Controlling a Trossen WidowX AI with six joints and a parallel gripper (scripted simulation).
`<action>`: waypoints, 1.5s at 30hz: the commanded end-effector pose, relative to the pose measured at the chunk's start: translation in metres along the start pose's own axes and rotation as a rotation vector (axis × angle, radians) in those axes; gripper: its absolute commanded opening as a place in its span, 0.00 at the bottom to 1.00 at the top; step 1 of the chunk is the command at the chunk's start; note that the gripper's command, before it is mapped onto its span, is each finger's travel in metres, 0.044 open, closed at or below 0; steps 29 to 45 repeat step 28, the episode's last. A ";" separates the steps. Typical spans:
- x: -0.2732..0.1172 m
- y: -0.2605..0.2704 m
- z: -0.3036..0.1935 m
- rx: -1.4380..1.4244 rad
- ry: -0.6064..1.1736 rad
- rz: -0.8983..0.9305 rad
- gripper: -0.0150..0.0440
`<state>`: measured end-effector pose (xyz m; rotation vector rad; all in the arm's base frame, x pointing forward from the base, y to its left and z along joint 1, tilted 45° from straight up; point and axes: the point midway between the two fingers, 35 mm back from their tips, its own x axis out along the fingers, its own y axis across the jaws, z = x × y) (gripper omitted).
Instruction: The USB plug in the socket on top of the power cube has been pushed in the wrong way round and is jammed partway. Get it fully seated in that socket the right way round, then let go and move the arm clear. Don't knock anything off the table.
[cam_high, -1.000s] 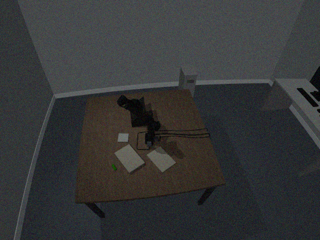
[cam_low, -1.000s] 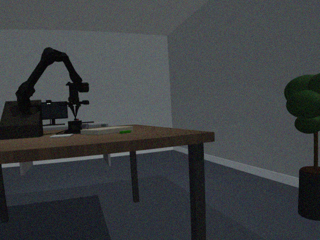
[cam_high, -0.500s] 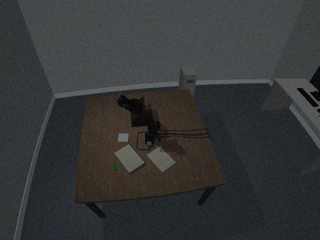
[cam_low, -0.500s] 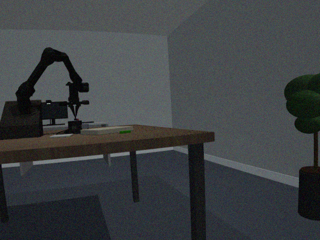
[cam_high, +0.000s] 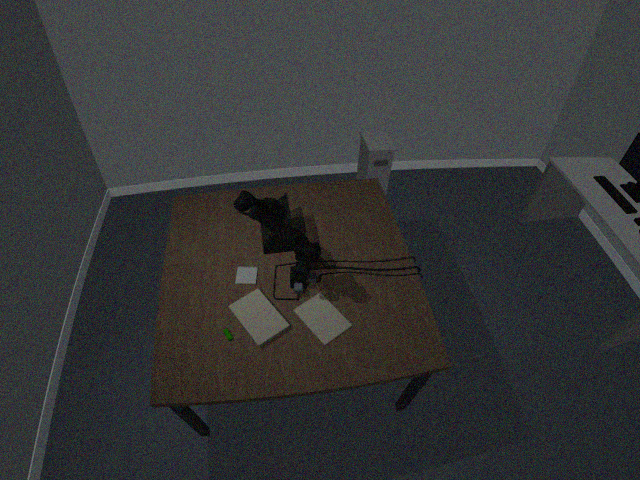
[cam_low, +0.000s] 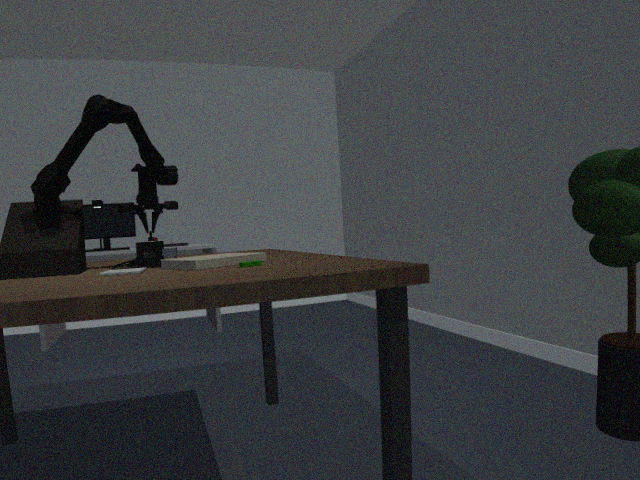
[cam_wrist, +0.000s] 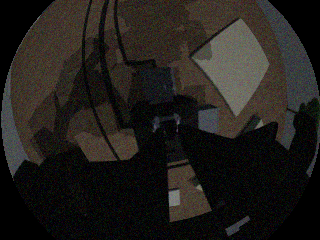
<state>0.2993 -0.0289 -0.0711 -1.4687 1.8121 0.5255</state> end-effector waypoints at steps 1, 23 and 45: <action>0.000 0.000 0.000 0.000 0.000 -0.001 0.42; -0.006 0.000 0.001 0.000 -0.001 -0.002 0.42; -0.011 0.000 0.001 0.000 -0.001 -0.002 0.42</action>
